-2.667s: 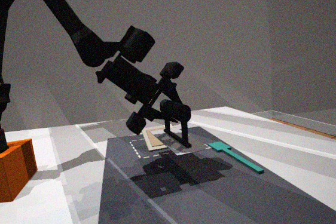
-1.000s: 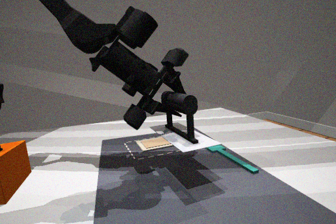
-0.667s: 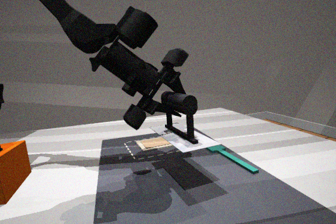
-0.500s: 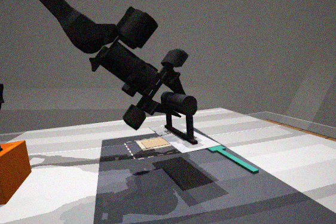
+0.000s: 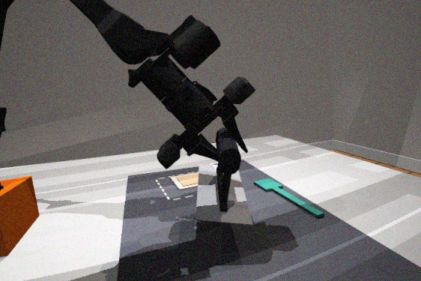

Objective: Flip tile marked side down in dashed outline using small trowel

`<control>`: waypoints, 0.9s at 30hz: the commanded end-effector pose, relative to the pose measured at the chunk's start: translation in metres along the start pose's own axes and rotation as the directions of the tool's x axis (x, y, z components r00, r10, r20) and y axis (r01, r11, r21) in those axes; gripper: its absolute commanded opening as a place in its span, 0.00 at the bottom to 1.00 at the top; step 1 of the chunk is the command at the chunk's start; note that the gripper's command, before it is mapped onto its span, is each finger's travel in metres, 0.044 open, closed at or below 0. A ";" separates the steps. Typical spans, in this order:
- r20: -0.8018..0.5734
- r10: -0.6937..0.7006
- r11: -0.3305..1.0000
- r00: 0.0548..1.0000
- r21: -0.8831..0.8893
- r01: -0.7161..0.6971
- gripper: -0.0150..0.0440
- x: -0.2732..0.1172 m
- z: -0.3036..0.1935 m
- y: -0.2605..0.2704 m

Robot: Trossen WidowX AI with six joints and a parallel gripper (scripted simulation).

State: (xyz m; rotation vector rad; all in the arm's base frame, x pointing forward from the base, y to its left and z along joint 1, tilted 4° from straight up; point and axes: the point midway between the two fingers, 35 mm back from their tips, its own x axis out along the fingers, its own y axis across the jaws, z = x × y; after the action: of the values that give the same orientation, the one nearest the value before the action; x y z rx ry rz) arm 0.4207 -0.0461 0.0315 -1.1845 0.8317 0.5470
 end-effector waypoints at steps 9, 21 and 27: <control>-0.198 0.119 0.948 0.973 0.315 -0.052 0.25 0.015 -0.030 0.001; -0.402 0.249 0.815 0.881 0.579 0.034 0.25 0.022 -0.062 0.006; -0.499 0.303 0.738 0.812 0.662 0.131 0.25 0.022 -0.078 0.008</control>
State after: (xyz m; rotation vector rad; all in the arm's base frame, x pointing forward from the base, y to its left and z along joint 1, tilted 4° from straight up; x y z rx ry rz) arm 0.4076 -0.1109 -0.0032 -0.6418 1.4390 -0.0137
